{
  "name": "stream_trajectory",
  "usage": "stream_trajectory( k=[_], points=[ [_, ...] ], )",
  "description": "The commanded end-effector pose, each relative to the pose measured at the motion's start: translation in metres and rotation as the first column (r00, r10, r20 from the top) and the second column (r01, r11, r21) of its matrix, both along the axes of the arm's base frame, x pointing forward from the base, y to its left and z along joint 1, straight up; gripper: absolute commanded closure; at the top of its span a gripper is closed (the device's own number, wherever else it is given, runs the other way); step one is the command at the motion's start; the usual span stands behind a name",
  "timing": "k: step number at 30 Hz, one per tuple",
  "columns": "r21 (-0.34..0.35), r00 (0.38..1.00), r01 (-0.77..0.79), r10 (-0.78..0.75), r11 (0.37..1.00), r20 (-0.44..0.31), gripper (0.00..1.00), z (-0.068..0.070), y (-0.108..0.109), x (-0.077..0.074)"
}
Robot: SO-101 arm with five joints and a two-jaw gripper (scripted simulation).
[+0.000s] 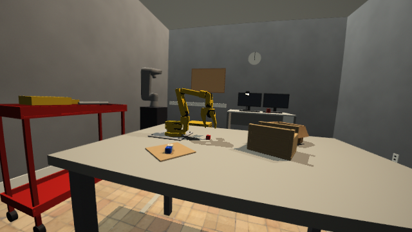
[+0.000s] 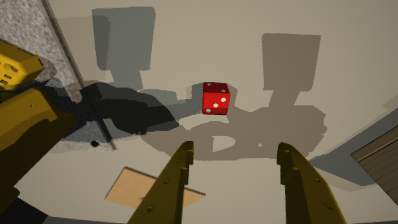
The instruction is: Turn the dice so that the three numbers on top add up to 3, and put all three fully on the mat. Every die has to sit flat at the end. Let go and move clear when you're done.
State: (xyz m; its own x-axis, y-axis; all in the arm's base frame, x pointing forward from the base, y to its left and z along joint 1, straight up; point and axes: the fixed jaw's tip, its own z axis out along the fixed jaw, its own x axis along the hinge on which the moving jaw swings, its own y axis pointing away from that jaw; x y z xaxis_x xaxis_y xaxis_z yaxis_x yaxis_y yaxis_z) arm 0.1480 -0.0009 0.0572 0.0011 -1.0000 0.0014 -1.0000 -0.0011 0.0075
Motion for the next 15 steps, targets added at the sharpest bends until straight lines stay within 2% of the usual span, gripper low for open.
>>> stream_trajectory(
  k=[1, 9, 15],
  points=[
    [0.001, 1.0, -0.009, 0.009, 1.0, 0.015, 0.71, 0.003, 0.002, 0.001],
    [0.001, 0.999, -0.009, 0.009, 1.0, 0.033, 0.71, 0.005, 0.002, 0.002],
    [0.001, 0.989, -0.009, 0.009, 1.0, 0.145, 0.71, 0.019, 0.002, 0.008]
  ],
)
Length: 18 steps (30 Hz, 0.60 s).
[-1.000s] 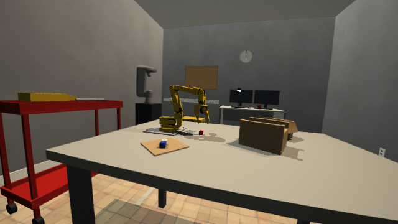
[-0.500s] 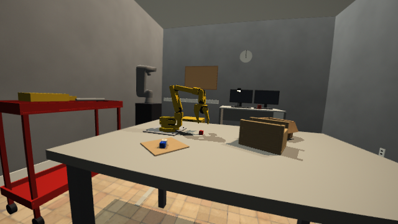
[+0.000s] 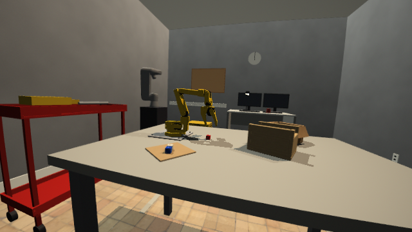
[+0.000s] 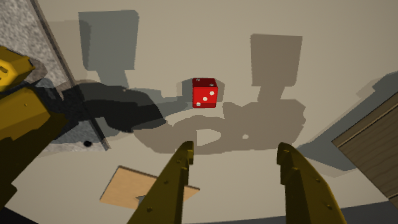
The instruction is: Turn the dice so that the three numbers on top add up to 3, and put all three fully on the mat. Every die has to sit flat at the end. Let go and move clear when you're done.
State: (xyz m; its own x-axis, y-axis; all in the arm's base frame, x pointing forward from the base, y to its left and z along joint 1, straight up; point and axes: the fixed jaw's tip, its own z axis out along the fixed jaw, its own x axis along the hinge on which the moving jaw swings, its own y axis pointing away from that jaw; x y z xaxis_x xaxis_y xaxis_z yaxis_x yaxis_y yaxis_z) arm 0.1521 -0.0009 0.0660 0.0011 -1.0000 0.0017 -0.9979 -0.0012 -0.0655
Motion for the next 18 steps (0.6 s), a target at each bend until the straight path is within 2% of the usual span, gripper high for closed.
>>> stream_trajectory(
  k=[1, 4, 6, 13, 18],
  points=[
    [0.001, 0.995, -0.009, 0.009, 1.0, 0.1, 0.71, 0.014, 0.002, 0.005],
    [0.001, 0.982, -0.01, 0.009, 1.0, 0.191, 0.71, 0.026, 0.002, 0.008],
    [0.001, 0.982, -0.01, 0.009, 1.0, 0.191, 0.71, 0.026, 0.002, 0.008],
    [0.001, 0.928, -0.01, 0.009, 1.0, 0.372, 0.72, 0.05, 0.002, 0.011],
    [0.001, 0.906, -0.01, 0.008, 1.0, 0.424, 0.72, 0.058, 0.002, 0.01]
  ],
)
